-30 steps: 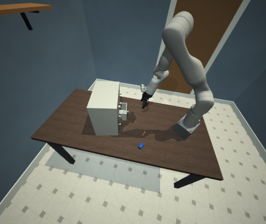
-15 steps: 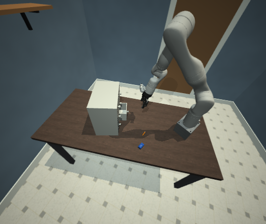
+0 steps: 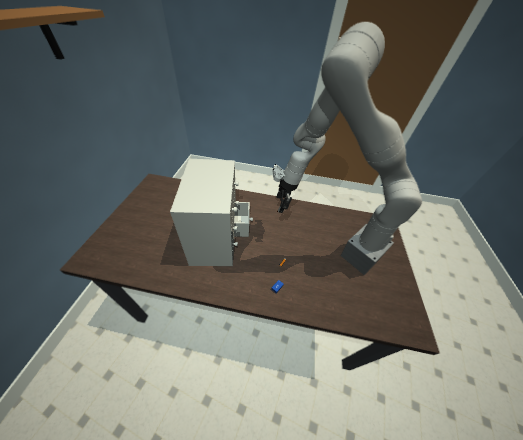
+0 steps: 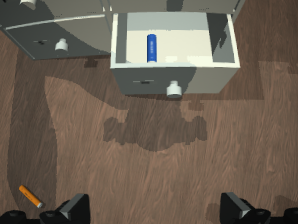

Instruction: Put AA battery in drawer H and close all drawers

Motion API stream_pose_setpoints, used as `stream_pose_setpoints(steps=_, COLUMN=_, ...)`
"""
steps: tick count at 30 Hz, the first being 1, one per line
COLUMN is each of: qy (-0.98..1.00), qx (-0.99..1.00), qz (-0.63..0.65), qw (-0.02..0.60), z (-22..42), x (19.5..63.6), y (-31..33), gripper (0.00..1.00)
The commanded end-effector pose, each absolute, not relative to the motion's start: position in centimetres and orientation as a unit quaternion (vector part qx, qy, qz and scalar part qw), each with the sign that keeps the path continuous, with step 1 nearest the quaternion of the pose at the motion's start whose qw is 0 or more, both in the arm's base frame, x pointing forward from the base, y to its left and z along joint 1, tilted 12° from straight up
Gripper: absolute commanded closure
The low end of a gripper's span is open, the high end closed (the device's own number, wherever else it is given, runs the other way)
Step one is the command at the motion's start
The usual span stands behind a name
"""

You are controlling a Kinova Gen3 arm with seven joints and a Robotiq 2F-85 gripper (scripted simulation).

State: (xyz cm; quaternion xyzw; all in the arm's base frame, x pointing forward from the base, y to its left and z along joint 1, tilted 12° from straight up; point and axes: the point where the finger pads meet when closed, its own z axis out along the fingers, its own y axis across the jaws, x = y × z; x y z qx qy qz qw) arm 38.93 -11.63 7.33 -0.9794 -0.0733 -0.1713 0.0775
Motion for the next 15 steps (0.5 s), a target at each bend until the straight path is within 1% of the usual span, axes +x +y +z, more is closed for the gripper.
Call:
stream_pose_setpoints(steps=1, qy=-0.077, qx=-0.98, qz=-0.169, qw=0.077, z=7.48, x=39.17, y=-11.53, gripper=0.0)
stream_pose_setpoints(steps=15, qy=-0.079, qx=-0.983, qz=-0.145, qw=0.075, z=7.64, x=39.14, y=-11.55, gripper=0.0)
